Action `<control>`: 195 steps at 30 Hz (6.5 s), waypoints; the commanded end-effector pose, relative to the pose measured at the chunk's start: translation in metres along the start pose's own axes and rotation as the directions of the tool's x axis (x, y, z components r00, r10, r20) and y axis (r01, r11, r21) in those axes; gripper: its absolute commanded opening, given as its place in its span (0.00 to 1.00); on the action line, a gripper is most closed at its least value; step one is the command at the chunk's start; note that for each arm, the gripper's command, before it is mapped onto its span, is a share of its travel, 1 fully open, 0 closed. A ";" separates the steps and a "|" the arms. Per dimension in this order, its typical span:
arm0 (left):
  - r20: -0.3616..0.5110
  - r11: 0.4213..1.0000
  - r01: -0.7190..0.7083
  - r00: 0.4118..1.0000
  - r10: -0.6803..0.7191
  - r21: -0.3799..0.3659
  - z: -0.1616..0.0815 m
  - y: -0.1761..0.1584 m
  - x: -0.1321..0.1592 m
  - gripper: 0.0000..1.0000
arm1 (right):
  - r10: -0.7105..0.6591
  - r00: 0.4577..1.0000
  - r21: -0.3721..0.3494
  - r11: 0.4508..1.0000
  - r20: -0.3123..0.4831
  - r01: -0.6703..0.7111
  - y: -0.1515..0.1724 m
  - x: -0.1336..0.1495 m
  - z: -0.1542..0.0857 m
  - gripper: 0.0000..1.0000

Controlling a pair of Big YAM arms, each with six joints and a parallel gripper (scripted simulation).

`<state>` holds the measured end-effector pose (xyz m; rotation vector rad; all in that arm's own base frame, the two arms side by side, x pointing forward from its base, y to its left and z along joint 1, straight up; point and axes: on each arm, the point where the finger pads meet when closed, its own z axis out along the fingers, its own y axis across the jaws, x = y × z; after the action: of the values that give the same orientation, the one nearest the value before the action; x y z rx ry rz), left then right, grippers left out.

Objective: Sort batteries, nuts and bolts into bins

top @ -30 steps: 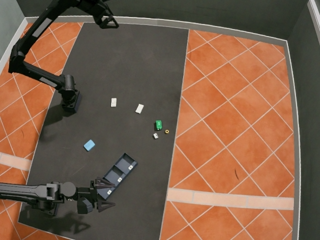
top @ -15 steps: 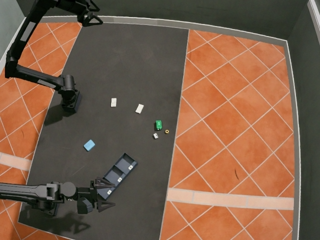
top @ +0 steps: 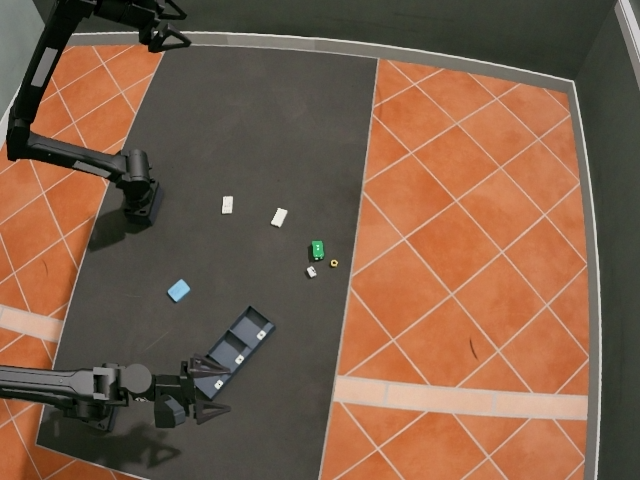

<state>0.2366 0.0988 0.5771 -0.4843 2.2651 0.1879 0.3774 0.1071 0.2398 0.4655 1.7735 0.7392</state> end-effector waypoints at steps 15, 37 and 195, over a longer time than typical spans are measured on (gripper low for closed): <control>0.055 0.999 0.018 0.998 -0.016 -0.049 -0.027 0.015 -0.010 1.00 | 0.000 1.000 -0.006 1.000 0.006 0.000 0.003 -0.003 0.000 1.00; 0.058 0.994 0.060 0.997 -0.055 -0.095 -0.028 0.030 -0.010 1.00 | 0.000 1.000 0.000 1.000 0.000 0.000 0.000 0.000 0.000 1.00; 0.058 0.994 0.060 0.997 -0.055 -0.095 -0.028 0.030 -0.010 1.00 | 0.372 0.604 0.662 0.651 -0.705 0.371 -0.024 0.200 0.046 1.00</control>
<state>0.2216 0.1260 0.5774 -0.6109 2.2406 0.2622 0.3410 0.2217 0.0508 0.7337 3.0598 -0.0098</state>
